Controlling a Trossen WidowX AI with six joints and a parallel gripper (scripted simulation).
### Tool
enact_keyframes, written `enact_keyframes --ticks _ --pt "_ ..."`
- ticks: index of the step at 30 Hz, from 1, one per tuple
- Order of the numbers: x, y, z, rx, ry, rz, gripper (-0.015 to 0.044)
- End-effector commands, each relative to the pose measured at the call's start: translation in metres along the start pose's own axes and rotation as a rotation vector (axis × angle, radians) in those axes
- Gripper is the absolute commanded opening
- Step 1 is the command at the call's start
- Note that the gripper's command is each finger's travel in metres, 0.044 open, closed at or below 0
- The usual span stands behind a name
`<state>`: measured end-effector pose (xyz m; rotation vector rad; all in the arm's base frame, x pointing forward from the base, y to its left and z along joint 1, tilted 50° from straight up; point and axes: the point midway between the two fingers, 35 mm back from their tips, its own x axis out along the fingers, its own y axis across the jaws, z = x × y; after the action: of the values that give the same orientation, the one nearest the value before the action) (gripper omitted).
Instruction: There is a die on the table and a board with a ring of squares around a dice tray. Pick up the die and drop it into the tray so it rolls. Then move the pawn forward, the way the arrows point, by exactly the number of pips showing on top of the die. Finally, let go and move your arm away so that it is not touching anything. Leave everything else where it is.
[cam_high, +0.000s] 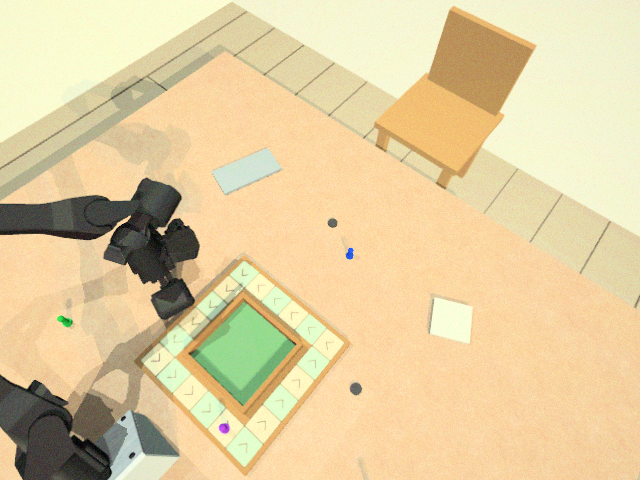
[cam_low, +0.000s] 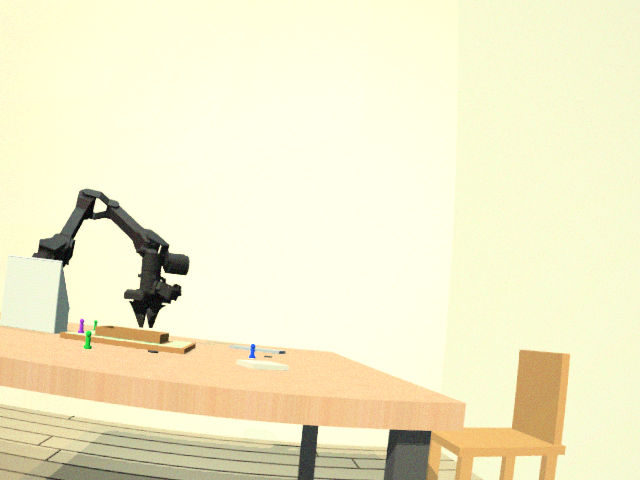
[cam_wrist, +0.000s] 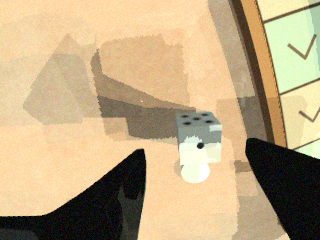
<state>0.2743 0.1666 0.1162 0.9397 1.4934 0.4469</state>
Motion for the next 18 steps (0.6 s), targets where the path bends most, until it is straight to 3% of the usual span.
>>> enact_keyframes --ticks 1,12,18 --pt "0.010 -0.004 -0.001 0.013 0.009 -0.010 0.0275" --pt "0.025 -0.004 -0.002 0.014 0.010 -0.008 0.0275" --pt "0.025 -0.004 -0.002 0.014 0.010 -0.008 0.0137"
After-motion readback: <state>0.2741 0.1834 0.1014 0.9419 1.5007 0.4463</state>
